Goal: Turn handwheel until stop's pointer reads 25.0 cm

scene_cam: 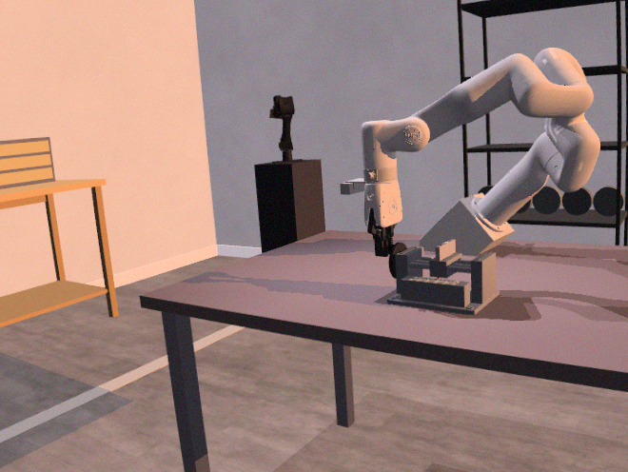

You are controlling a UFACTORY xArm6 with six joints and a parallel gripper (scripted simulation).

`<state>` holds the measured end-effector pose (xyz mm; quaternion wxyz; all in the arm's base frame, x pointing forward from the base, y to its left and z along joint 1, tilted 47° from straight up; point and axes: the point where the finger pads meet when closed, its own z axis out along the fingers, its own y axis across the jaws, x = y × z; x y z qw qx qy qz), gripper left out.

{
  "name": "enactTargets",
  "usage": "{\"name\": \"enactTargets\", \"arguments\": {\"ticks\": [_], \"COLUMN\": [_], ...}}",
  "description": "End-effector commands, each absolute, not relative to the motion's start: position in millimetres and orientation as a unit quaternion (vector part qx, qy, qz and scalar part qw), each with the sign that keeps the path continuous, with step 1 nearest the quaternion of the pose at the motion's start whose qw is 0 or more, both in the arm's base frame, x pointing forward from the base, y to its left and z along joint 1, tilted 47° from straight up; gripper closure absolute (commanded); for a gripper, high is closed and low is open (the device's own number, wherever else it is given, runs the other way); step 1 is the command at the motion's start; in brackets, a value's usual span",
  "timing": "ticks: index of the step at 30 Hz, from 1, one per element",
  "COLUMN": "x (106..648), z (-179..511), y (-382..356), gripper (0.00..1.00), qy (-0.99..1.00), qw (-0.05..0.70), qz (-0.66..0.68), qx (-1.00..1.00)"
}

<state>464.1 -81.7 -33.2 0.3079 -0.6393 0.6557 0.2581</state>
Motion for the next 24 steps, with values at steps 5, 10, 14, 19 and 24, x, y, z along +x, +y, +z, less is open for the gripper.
{"name": "enactTargets", "arguments": {"ticks": [5, 10, 14, 19, 24], "x": [460.7, 458.3, 456.6, 454.8, 453.9], "z": [-33.3, -34.1, -34.8, -35.6, -36.0], "y": [-81.9, -81.1, -80.4, -79.6, -79.1], "gripper": [0.94, 0.94, 0.94, 0.94, 0.94], "qy": [0.656, 0.656, 0.656, 0.656, 0.656], "qw": [0.308, 0.308, 0.308, 0.308, 0.308], "qz": [0.257, 0.257, 0.257, 0.257, 0.257], "qx": [-0.639, -0.639, -0.639, -0.639, -0.639]}}
